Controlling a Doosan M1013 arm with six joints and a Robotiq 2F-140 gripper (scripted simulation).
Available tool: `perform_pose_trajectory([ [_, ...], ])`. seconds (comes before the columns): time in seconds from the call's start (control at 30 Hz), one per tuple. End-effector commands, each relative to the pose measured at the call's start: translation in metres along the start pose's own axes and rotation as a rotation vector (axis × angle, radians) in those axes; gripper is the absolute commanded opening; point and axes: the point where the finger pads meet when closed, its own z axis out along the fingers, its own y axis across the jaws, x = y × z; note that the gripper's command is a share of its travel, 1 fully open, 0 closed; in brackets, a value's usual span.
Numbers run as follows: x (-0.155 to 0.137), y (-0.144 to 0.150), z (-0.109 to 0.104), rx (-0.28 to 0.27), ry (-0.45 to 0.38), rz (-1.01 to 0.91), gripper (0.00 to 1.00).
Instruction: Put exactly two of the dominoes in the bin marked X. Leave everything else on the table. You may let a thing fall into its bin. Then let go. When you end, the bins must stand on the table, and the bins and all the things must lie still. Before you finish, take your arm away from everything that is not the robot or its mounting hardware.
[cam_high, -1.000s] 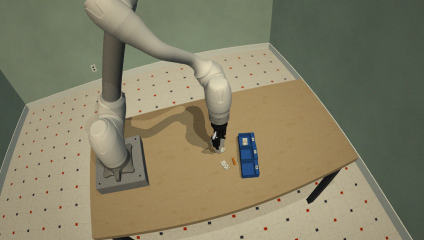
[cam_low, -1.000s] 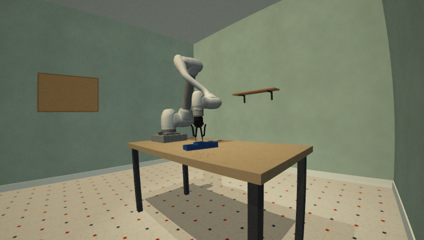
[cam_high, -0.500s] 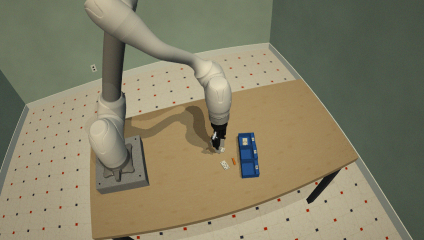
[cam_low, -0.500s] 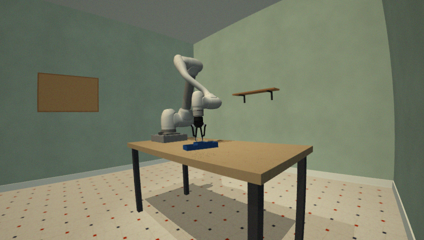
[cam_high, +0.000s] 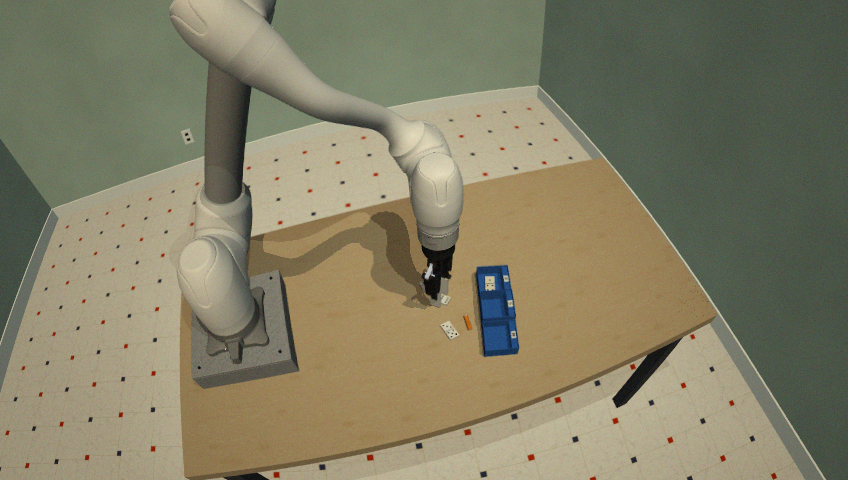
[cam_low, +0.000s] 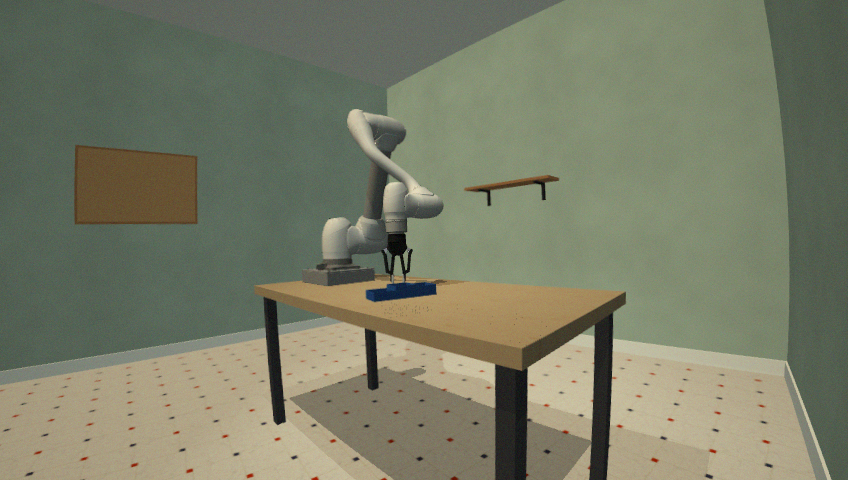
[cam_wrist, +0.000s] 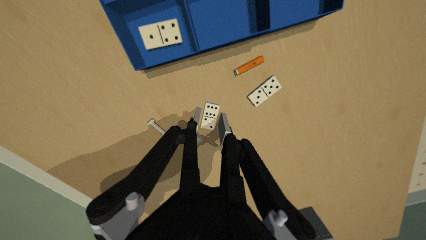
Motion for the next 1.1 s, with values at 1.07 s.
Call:
perform_pose_trajectory([
  [1.07, 0.0024, -0.0023, 0.0012, 0.003, 0.000, 0.000, 0.13],
])
